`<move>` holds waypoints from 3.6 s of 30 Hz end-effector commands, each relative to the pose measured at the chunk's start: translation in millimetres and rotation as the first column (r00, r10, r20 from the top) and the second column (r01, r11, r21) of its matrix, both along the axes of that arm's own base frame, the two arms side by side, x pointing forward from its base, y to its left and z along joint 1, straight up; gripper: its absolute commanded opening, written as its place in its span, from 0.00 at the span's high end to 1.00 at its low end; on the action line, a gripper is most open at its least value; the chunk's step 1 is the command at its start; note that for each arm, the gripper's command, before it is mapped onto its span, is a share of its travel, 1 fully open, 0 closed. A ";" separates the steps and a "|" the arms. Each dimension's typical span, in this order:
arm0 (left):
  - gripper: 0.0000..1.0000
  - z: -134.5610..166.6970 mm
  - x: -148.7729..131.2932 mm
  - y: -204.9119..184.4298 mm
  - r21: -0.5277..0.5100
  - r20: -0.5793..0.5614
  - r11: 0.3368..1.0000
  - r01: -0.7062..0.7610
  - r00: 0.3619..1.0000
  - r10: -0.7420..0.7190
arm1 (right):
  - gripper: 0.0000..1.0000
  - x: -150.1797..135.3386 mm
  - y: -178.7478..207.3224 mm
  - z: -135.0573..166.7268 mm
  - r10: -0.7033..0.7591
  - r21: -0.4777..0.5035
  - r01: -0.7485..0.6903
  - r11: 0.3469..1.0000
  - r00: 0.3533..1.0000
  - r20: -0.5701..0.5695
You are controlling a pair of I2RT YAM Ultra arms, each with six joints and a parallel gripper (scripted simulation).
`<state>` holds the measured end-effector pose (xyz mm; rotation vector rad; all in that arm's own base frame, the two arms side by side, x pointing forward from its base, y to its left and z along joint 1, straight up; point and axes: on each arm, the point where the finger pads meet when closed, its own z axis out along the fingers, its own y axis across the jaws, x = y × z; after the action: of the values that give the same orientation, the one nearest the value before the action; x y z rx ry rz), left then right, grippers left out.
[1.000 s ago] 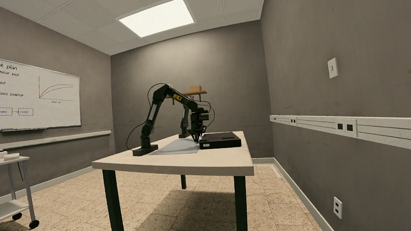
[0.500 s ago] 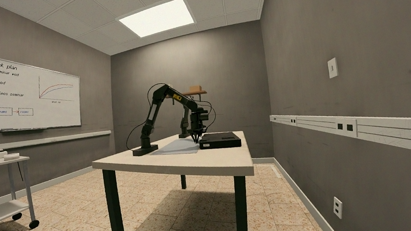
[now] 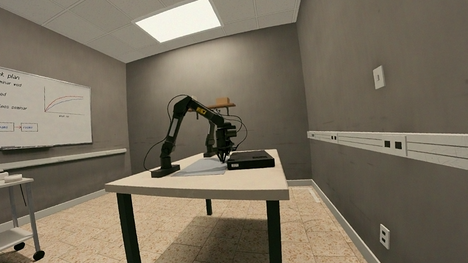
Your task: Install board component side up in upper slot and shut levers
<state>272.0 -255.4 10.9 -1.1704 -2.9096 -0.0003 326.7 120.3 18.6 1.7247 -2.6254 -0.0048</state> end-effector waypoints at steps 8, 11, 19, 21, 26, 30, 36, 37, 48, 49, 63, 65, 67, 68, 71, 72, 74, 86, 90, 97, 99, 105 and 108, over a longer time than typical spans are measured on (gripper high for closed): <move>0.97 8.2 4.6 -2.9 -0.001 0.019 1.000 -0.029 0.999 0.029 | 0.97 0.7 -1.3 4.6 -0.032 -0.004 0.032 0.999 0.999 0.026; 0.97 8.2 3.0 -4.1 -0.001 0.019 0.993 -0.121 0.992 0.121 | 0.97 0.6 0.3 4.6 -0.124 0.000 0.124 0.992 0.992 0.030; 0.97 5.0 0.1 -8.1 0.004 0.014 0.977 -0.213 0.977 0.213 | 0.97 -3.6 3.8 4.6 -0.214 0.003 0.214 0.977 0.976 0.030; 0.97 5.1 -0.8 -9.9 0.002 0.012 0.967 -0.254 0.967 0.254 | 0.97 -4.8 5.0 4.6 -0.255 0.004 0.255 0.967 0.967 0.030; 0.97 5.1 -0.4 -10.0 0.001 0.012 0.961 -0.277 0.961 0.277 | 0.97 -5.9 4.9 4.6 -0.277 0.003 0.277 0.961 0.960 0.028; 0.97 5.1 -0.1 -9.7 0.001 0.012 0.960 -0.279 0.960 0.279 | 0.97 -5.9 4.0 4.6 -0.279 0.002 0.279 0.960 0.960 0.027; 0.97 5.1 0.1 -9.5 0.002 0.013 0.960 -0.279 0.960 0.279 | 0.97 -6.0 3.7 4.6 -0.280 0.002 0.280 0.960 0.960 0.026; 0.97 5.1 0.2 -9.4 0.002 0.014 0.960 -0.279 0.960 0.279 | 0.97 -6.0 3.7 4.6 -0.280 0.002 0.280 0.960 0.960 0.026; 0.97 5.2 -2.2 -15.7 0.001 0.016 0.899 -0.439 0.898 0.439 | 0.97 -8.7 10.1 4.7 -0.440 0.010 0.440 0.898 0.897 0.030; 0.97 5.2 -2.3 -15.8 0.002 0.016 0.889 -0.458 0.889 0.458 | 0.97 -8.8 10.2 4.7 -0.460 0.011 0.460 0.888 0.887 0.030; 0.97 5.3 -1.7 -17.4 0.001 0.015 0.856 -0.517 0.856 0.517 | 0.97 -10.6 10.8 4.7 -0.519 0.009 0.519 0.855 0.855 0.027; 0.97 5.5 -1.7 -17.5 0.000 0.016 0.856 -0.517 0.856 0.517 | 0.97 -10.7 10.6 4.7 -0.519 0.008 0.519 0.855 0.854 0.026; 0.97 5.8 -1.6 -17.5 -0.001 0.016 0.856 -0.517 0.856 0.517 | 0.97 -10.8 10.5 4.7 -0.519 0.008 0.519 0.855 0.854 0.026; 0.97 5.9 -1.6 -17.5 -0.001 0.016 0.856 -0.517 0.856 0.517 | 0.97 -10.8 10.4 4.7 -0.519 0.008 0.519 0.855 0.854 0.026; 0.97 5.9 -1.6 -17.5 -0.001 0.016 0.856 -0.517 0.856 0.517 | 0.97 -10.8 10.3 4.7 -0.520 0.008 0.520 0.854 0.854 0.026; 0.97 5.9 -1.6 -17.5 -0.001 0.016 0.856 -0.517 0.856 0.517 | 0.97 -10.8 10.3 4.7 -0.520 0.008 0.520 0.854 0.854 0.026; 0.97 6.0 -1.7 -17.4 0.000 0.016 0.850 -0.526 0.850 0.526 | 0.97 -10.8 10.3 4.7 -0.520 0.008 0.520 0.854 0.854 0.026; 0.97 5.5 -2.6 -25.6 -0.001 0.015 0.724 -0.689 0.724 0.689 | 0.97 -12.2 19.6 4.5 -0.691 0.009 0.691 0.723 0.723 0.023; 0.97 5.5 -3.1 -27.7 -0.001 0.009 0.692 -0.722 0.692 0.722 | 0.97 -13.9 22.0 4.5 -0.719 0.010 0.719 0.695 0.695 0.014; 0.97 5.5 -2.2 -28.7 -0.001 0.009 0.664 -0.748 0.664 0.748 | 0.97 -14.9 24.9 7.5 -0.747 0.018 0.747 0.664 0.664 0.007; 0.97 5.5 -1.8 -28.7 -0.001 0.009 0.658 -0.753 0.658 0.753 | 0.97 -16.0 24.8 4.5 -0.752 0.007 0.752 0.659 0.659 0.003; 0.97 5.5 -1.3 -28.9 -0.001 0.009 0.632 -0.775 0.632 0.775 | 0.97 -16.8 23.9 4.5 -0.768 0.003 0.768 0.641 0.641 0.002; 0.97 5.5 -1.2 -30.1 -0.001 0.009 0.620 -0.784 0.620 0.784 | 0.97 -16.5 26.2 5.1 -0.787 0.005 0.787 0.617 0.617 0.003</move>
<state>267.7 -279.6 10.8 0.1095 -3.1388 -0.0165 313.1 141.9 18.4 0.5271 -3.1072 0.0162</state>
